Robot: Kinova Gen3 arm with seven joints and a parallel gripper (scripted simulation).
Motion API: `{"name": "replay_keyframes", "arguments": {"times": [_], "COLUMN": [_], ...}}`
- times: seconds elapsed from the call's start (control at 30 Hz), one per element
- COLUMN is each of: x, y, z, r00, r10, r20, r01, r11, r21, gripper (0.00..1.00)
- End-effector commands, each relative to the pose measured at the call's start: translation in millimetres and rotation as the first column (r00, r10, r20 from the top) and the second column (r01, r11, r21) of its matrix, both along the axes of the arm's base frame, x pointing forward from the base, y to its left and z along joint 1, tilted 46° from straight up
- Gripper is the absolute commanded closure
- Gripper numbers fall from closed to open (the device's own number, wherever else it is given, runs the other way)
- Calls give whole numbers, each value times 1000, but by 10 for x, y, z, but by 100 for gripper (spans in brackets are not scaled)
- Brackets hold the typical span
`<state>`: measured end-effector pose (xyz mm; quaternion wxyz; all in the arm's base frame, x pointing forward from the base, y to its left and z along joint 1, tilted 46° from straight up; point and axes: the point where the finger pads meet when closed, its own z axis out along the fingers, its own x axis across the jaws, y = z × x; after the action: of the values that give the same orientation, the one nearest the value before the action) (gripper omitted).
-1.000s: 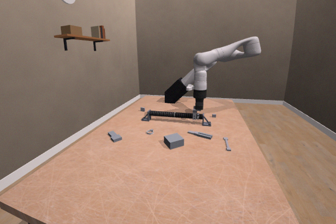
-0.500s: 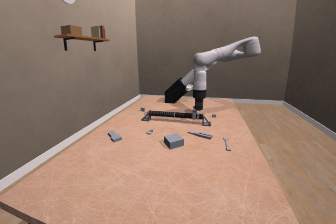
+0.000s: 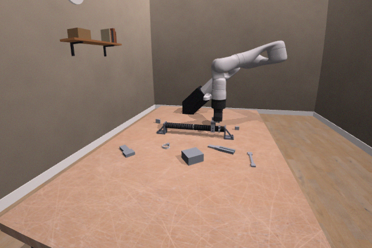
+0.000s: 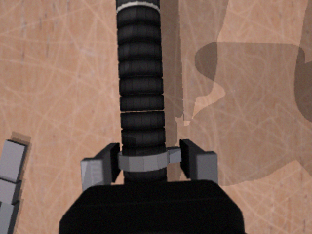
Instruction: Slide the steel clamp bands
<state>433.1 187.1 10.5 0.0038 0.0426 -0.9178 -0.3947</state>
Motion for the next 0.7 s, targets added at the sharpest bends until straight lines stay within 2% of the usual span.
{"name": "replay_keyframes", "arguments": {"times": [0.0,0.67], "x": [21,48], "y": [-52,-327], "z": [-31,-319], "r00": [1000,1000], "r10": [-9,-9], "r20": [-1,-1], "r01": [9,9], "r11": [1000,1000], "r21": [-4,-4], "gripper": [25,25]}}
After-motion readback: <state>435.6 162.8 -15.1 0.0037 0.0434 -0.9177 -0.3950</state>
